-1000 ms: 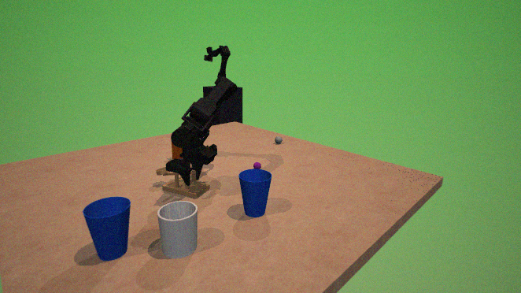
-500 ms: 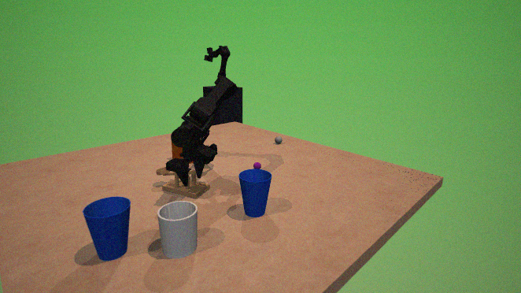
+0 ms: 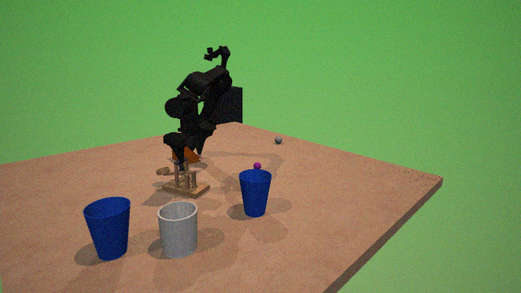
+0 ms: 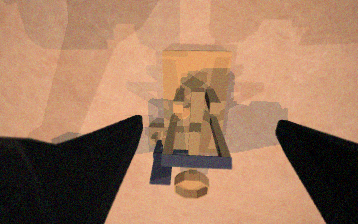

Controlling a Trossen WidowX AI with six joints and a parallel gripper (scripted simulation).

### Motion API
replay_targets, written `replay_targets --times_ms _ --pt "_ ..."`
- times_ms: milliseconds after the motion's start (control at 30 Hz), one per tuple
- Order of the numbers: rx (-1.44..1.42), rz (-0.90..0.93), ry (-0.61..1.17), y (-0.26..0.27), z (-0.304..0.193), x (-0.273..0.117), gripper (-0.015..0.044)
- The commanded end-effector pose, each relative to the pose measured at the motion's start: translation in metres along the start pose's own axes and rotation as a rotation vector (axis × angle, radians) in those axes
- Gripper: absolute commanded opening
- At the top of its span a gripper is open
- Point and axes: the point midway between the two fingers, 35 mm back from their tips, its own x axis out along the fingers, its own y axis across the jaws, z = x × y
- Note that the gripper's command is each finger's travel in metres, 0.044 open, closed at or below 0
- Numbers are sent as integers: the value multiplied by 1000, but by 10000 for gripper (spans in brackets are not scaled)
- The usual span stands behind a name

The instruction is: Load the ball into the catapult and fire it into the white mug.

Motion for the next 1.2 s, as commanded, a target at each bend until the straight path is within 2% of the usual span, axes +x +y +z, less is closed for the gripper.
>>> replay_targets --times_ms 0,100,267,1167 --pt "4 10 7 4 -2 -9 440" --pt "4 10 7 4 -2 -7 440" --pt "4 10 6 4 -2 36 440" --pt "4 11 6 4 -1 73 440"
